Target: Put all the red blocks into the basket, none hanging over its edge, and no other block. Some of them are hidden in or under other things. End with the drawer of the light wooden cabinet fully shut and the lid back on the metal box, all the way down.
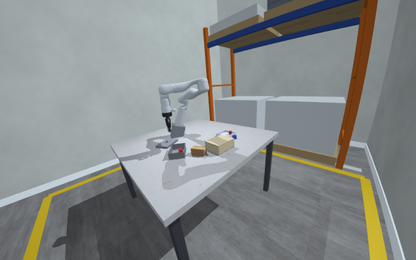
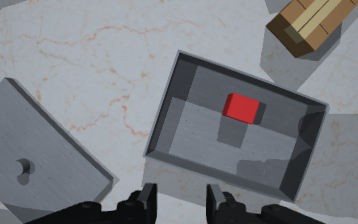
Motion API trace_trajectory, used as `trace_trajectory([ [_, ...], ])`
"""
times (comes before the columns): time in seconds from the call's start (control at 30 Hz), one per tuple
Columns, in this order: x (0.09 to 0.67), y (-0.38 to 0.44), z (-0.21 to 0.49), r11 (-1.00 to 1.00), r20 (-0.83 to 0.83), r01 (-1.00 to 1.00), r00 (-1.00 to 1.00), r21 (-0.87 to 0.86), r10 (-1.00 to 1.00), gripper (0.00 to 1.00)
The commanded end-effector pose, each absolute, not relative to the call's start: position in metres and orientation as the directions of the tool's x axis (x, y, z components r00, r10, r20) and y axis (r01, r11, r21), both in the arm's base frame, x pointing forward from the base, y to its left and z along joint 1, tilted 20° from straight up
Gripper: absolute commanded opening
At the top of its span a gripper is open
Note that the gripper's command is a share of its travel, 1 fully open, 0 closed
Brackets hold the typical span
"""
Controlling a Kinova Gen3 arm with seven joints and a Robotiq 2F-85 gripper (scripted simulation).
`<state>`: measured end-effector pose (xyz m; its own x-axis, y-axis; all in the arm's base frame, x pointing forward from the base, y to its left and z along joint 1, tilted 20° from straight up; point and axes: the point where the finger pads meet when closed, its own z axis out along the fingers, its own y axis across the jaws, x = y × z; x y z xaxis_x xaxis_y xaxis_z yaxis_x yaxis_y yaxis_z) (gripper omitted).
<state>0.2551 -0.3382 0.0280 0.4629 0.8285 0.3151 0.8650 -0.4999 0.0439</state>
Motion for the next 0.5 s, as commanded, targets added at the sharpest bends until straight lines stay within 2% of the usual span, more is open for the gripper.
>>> trace_trajectory([
  [0.0,0.27,-0.339,0.031,-0.544,0.319,0.839,0.51,0.022,0.799,0.4],
  [0.47,0.315,-0.332,0.037,-0.663,0.328,0.747,0.638,-0.043,0.697,0.4],
])
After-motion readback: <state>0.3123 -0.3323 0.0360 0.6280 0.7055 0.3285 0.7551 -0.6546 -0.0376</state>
